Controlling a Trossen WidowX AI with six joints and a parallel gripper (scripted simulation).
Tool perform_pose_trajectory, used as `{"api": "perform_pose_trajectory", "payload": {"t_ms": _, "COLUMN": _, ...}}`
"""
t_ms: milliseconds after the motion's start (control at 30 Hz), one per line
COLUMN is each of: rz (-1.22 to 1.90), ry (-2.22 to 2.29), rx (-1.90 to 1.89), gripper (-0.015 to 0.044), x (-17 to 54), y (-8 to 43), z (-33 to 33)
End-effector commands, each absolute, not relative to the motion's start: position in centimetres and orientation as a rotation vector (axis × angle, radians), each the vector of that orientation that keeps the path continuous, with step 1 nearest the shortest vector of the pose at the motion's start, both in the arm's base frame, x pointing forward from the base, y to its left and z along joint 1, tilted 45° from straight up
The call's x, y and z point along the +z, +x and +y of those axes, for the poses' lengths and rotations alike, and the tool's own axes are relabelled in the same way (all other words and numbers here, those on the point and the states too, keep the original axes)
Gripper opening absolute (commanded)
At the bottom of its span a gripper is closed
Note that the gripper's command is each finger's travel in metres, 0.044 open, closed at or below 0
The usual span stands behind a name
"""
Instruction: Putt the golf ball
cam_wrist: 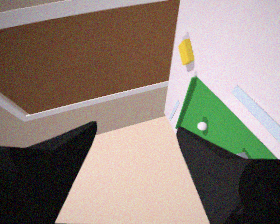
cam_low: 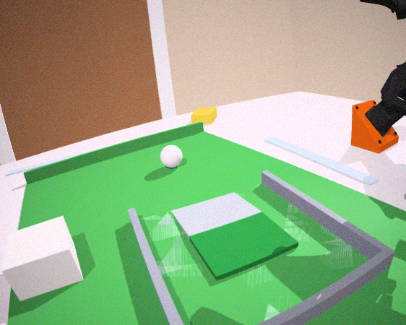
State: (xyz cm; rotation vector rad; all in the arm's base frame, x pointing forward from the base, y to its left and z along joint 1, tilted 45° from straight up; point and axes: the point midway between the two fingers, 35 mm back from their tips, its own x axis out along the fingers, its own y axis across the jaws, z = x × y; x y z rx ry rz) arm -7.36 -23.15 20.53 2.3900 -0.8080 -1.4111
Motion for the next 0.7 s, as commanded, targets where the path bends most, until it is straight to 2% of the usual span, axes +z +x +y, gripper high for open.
{"api": "perform_pose_trajectory", "payload": {"t_ms": 0, "rz": -0.786, "ry": 2.383, "rx": -1.407, "gripper": 0.0426, "x": 20.5, "y": -7.2, "z": -23.2}}
{"api": "perform_pose_trajectory", "payload": {"t_ms": 33, "rz": -0.721, "ry": 2.363, "rx": -1.393, "gripper": 0.044, "x": 20.5, "y": -6.6, "z": -23.4}}
{"api": "perform_pose_trajectory", "payload": {"t_ms": 367, "rz": 0.281, "ry": 1.77, "rx": -0.891, "gripper": 0.044, "x": 20.1, "y": 5.6, "z": -23.5}}
{"api": "perform_pose_trajectory", "payload": {"t_ms": 667, "rz": 0.748, "ry": 1.074, "rx": -0.219, "gripper": 0.044, "x": 19.8, "y": 15.6, "z": -18.4}}
